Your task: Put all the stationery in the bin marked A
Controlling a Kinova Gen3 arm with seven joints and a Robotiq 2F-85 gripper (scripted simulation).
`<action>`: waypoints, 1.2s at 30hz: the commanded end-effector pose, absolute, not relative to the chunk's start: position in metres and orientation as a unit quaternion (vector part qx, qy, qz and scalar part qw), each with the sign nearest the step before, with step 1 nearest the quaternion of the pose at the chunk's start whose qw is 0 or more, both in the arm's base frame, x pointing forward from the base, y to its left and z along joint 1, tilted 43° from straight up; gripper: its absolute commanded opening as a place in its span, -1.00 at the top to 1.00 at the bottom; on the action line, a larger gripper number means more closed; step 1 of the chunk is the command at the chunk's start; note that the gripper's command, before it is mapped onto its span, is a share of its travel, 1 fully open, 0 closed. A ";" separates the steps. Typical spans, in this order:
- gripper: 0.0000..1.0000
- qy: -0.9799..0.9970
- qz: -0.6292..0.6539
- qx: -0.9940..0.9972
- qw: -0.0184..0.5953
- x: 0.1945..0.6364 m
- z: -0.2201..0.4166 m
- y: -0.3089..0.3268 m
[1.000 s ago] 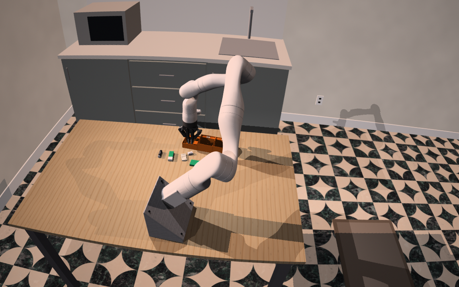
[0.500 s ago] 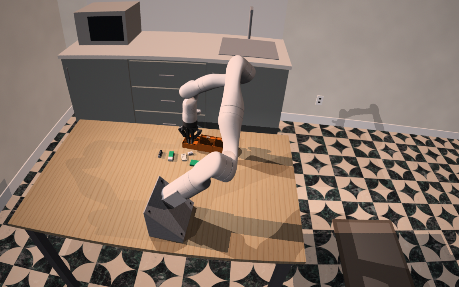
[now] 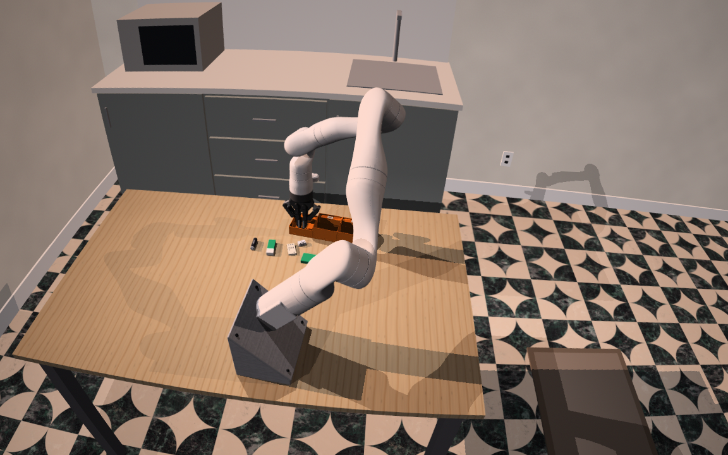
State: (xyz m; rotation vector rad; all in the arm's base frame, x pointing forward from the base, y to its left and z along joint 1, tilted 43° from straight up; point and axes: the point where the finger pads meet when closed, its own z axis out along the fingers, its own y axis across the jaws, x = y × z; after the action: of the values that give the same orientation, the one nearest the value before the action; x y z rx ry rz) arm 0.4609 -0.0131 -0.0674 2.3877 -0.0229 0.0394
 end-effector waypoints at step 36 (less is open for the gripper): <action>0.82 -0.008 0.017 0.930 0.368 0.460 -0.023 0.029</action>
State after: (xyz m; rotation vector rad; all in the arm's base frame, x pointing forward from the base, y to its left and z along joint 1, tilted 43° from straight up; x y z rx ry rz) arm 0.4585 0.0251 -0.0274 2.3858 -0.0206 0.0350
